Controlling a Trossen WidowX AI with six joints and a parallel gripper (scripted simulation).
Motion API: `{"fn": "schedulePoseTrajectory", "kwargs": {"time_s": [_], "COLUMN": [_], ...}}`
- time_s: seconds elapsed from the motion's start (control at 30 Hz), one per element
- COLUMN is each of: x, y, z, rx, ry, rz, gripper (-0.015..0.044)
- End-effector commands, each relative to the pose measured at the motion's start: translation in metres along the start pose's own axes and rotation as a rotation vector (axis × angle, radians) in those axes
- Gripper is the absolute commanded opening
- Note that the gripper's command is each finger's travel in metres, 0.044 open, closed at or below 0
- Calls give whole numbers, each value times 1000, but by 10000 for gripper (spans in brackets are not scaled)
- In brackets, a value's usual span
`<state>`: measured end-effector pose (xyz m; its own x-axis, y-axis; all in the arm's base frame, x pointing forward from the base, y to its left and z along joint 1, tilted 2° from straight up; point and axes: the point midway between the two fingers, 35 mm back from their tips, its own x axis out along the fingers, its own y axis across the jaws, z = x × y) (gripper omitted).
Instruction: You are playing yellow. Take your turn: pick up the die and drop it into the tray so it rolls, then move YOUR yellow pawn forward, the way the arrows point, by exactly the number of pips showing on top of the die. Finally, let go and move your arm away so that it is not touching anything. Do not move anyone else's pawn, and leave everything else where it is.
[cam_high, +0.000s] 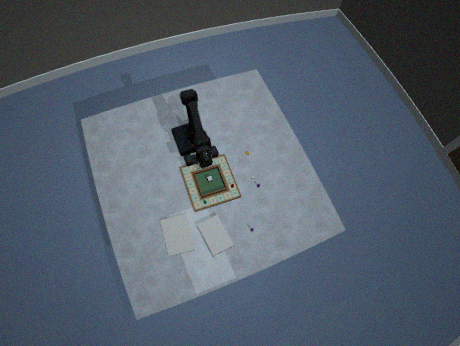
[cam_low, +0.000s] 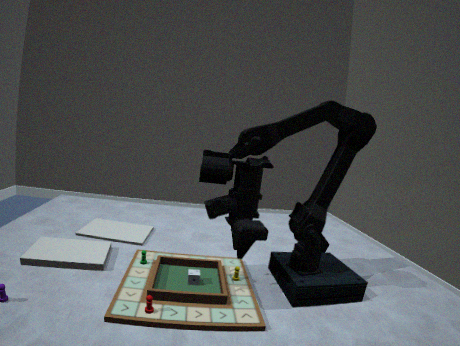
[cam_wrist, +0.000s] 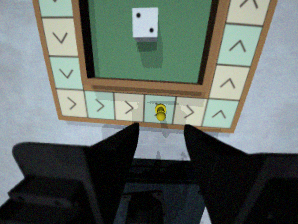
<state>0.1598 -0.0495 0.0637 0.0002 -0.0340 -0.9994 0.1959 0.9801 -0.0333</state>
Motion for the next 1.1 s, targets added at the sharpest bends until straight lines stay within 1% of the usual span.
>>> {"fn": "schedulePoseTrajectory", "kwargs": {"time_s": [0.0,0.13,0.23,0.4,1.07], "x": [2,4,16,20,52], "y": [0,0,0,0,-1], "z": [-4,-4,-4,-4,-4], "rx": [-4,-4,-4,-4,-4], "ry": [2,2,2,2,2], "rz": [4,4,4,4,4], "gripper": [200,200,200,200,200]}}
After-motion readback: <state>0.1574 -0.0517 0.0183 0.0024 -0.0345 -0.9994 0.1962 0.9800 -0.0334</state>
